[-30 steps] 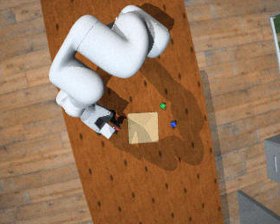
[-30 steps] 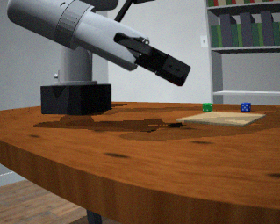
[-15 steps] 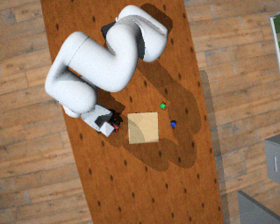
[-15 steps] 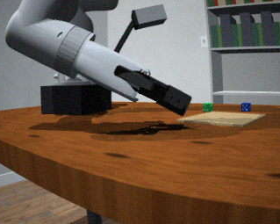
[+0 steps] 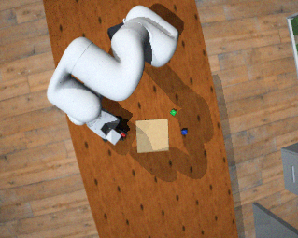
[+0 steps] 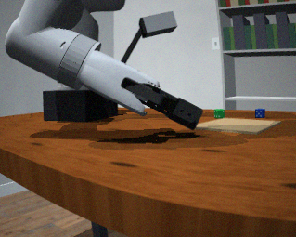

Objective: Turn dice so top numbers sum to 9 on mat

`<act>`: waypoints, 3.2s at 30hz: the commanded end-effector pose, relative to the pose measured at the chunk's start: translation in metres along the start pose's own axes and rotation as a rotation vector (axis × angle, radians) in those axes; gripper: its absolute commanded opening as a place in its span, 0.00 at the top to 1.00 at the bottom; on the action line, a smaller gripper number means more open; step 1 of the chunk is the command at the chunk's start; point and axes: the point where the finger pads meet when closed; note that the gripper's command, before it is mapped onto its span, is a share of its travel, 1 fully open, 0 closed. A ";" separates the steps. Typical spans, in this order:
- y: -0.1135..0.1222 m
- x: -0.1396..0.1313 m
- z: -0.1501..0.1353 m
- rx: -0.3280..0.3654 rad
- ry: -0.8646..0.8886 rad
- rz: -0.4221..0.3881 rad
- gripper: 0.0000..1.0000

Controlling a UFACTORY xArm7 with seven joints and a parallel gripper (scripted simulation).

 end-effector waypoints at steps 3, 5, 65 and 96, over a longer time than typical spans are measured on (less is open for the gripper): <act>0.000 0.000 0.001 -0.001 0.002 0.000 0.85; 0.000 0.000 0.001 -0.001 0.002 0.000 0.85; -0.005 -0.009 0.000 -0.001 0.002 0.000 0.85; -0.005 -0.009 0.000 -0.001 0.002 0.000 0.77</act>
Point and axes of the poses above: the point where the finger pads meet when closed, its own y axis back along the fingers, its own z axis across the jaws, x = y × z, and after that the axes turned 5 degrees about y, right-handed
